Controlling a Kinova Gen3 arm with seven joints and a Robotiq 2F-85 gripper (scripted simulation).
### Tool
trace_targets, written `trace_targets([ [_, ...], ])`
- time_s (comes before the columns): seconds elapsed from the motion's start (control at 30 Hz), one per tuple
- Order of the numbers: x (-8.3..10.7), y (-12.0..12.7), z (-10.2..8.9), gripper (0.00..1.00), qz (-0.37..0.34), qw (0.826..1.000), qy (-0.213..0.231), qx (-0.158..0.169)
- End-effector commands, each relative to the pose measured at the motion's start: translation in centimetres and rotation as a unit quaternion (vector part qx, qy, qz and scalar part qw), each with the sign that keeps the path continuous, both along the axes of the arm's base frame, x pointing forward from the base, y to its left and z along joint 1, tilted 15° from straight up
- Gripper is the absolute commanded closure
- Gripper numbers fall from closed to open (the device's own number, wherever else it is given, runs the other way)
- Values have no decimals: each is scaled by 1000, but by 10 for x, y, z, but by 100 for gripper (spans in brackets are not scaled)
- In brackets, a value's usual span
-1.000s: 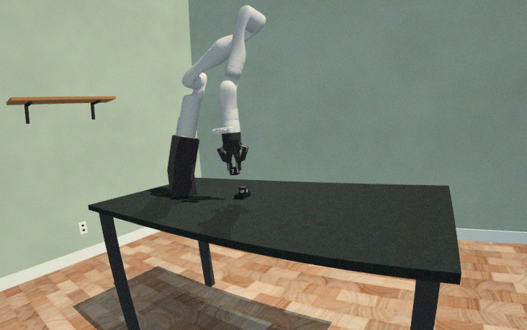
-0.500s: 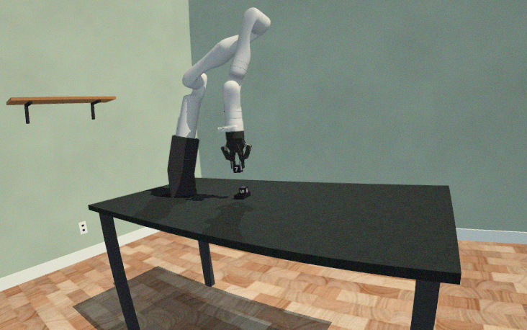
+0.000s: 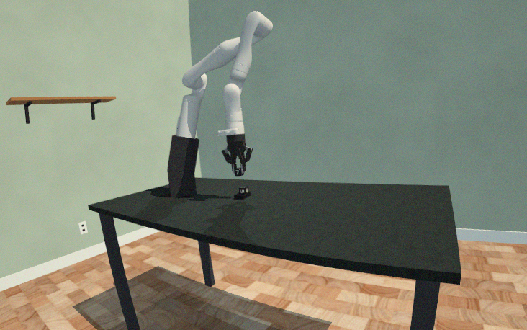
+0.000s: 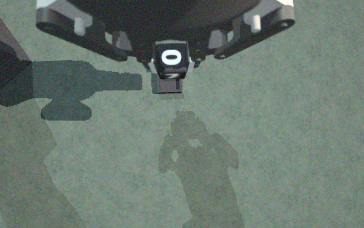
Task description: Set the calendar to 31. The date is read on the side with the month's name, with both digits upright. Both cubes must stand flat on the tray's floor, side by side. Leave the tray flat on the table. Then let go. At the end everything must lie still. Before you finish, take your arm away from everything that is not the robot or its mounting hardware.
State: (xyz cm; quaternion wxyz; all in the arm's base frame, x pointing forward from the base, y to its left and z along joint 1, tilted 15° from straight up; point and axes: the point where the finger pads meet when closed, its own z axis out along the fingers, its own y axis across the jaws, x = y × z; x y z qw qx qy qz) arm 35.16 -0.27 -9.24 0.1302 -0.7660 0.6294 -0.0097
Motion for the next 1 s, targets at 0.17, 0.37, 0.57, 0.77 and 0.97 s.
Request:
trace_targets([
  [0.17,-1,5,-22,74,3,1000,6,0],
  [0.37,2,9,-40,74,3,1000,6,0],
  [0.57,4,11,-48,74,3,1000,6,0],
  [0.77,4,11,-52,74,3,1000,6,0],
  [0.97,4,11,-52,74,3,1000,6,0],
])
